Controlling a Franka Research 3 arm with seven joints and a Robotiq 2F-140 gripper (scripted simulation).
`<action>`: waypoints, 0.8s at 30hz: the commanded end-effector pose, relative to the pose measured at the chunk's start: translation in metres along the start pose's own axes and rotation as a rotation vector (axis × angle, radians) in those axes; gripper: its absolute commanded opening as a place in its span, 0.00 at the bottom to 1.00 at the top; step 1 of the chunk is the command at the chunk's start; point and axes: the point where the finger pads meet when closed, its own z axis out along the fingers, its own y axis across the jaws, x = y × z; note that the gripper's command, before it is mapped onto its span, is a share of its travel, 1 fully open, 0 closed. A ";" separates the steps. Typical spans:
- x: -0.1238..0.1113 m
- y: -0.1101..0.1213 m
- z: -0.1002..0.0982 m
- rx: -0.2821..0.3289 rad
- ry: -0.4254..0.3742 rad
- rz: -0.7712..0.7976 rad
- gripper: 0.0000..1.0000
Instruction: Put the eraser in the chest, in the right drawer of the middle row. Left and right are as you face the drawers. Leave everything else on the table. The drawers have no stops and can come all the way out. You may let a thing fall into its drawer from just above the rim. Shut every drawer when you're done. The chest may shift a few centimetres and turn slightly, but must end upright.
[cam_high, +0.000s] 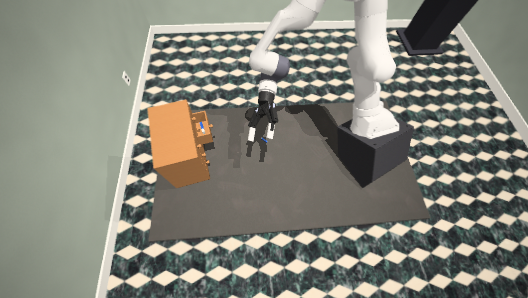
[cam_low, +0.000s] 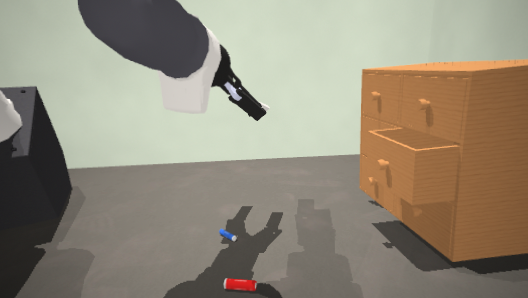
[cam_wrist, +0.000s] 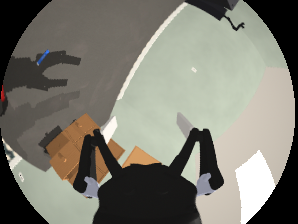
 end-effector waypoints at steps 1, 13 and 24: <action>-0.006 -0.004 0.000 0.007 -0.059 -0.106 1.00; -0.023 -0.021 -0.002 0.067 -0.175 -0.161 1.00; -0.036 -0.040 -0.008 0.141 -0.266 -0.209 1.00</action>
